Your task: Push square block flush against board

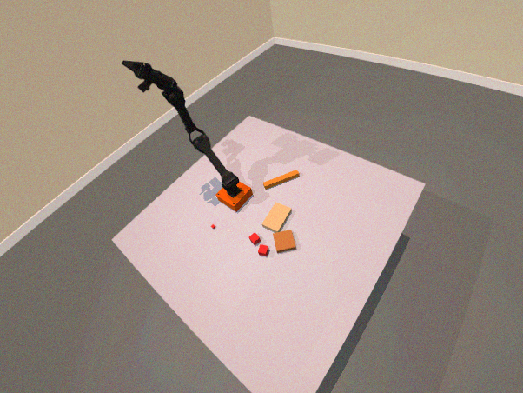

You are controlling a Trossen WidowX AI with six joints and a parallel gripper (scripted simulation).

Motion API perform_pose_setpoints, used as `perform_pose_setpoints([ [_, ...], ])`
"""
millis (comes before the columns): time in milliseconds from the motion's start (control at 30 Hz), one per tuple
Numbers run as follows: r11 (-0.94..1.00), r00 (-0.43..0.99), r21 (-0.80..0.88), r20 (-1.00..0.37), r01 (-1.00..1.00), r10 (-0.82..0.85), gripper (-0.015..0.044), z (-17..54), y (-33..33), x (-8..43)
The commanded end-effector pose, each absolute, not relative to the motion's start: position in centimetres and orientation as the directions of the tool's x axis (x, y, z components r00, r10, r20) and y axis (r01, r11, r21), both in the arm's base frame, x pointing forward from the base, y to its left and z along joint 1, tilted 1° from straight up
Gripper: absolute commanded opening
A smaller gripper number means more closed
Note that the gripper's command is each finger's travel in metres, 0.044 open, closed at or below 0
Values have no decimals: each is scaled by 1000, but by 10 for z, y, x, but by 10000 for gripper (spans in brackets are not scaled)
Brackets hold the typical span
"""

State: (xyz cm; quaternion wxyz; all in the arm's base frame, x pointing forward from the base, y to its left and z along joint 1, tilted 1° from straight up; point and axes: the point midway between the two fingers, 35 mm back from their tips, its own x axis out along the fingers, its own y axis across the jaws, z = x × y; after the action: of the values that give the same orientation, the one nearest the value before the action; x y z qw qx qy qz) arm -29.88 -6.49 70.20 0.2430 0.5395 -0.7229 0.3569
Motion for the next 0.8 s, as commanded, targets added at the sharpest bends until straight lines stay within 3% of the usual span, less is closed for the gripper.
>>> perform_pose_setpoints([
  [0,163,-300,-254,736,-953,-606,374,702,-65,-299],
  [167,171,-272,-211,746,-962,-608,243,707,-67,-286],
  [467,240,-139,8,798,-971,-586,6,729,-72,-221],
  [767,296,12,203,840,-933,-542,0,746,-72,-154],
])
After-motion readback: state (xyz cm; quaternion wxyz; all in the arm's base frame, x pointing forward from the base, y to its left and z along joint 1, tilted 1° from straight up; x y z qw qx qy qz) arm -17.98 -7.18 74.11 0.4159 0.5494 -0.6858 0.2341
